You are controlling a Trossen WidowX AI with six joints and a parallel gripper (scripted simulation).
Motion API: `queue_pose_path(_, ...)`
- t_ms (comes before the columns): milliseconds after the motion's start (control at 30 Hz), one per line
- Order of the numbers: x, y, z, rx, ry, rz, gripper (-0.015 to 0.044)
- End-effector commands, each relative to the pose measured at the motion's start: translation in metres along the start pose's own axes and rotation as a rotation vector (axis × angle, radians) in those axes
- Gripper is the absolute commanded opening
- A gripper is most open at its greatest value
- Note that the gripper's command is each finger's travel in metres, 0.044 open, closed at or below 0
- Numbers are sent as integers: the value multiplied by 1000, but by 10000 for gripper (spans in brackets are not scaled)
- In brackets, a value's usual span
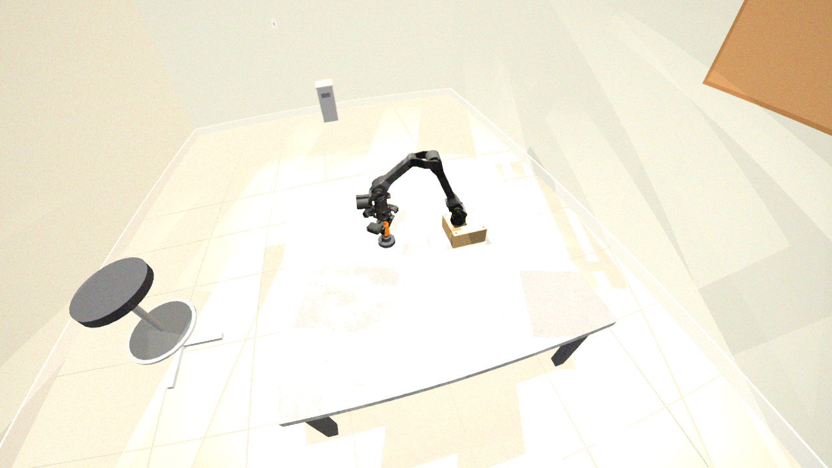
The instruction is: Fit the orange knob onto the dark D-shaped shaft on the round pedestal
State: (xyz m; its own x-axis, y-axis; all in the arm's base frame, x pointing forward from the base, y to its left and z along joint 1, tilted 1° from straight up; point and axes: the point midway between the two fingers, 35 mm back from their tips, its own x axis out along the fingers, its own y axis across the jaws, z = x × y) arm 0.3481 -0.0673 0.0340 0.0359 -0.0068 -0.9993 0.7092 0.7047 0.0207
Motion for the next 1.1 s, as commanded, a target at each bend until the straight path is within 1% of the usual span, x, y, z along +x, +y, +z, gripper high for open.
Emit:
queue_pose_path(0, -4, 2, 3, 12, -6, 5, 0)
queue_pose_path(233, -5, 1, 2, 213, -5, 5, 0)
queue_pose_path(1067, 1, 1, 1, 213, -5, 5, 0)
